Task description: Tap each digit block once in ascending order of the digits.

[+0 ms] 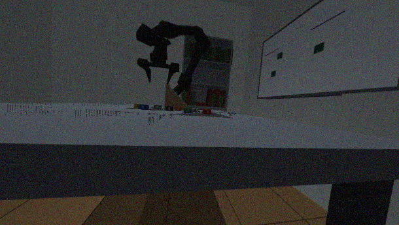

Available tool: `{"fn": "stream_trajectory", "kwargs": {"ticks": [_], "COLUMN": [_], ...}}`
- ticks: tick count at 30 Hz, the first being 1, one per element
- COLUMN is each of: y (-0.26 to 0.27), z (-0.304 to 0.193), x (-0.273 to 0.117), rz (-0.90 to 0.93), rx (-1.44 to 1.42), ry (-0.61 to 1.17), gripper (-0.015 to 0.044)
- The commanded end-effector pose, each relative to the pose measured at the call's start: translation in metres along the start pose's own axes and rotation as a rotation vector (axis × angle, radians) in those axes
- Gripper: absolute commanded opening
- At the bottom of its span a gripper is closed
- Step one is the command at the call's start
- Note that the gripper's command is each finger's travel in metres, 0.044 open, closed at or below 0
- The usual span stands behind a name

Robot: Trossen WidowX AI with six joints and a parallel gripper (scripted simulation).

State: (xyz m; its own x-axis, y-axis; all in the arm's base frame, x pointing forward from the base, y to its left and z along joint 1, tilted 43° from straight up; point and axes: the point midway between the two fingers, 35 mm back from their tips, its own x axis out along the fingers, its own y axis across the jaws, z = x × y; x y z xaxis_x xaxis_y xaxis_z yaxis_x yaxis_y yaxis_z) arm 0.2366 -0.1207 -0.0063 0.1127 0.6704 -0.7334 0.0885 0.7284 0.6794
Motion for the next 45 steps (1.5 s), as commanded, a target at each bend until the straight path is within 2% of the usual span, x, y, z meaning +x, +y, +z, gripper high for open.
{"fn": "stream_trajectory", "kwargs": {"ticks": [1, 6, 26, 34, 45], "y": [0.014, 0.060, 0.060, 0.098, 0.099], "z": [0.015, 0.050, 0.050, -0.012, -0.014], "x": [0.000, 0.001, 0.001, 0.000, 0.001], "rz": [-0.006, 0.000, 0.000, 0.002, 0.002], "rx": [-0.003, -0.005, -0.005, -0.002, -0.002], "ry": [0.003, 0.002, 0.002, 0.005, 0.005], "gripper": [0.0400, 0.0400, 0.0400, 0.0400, 0.0400]}}
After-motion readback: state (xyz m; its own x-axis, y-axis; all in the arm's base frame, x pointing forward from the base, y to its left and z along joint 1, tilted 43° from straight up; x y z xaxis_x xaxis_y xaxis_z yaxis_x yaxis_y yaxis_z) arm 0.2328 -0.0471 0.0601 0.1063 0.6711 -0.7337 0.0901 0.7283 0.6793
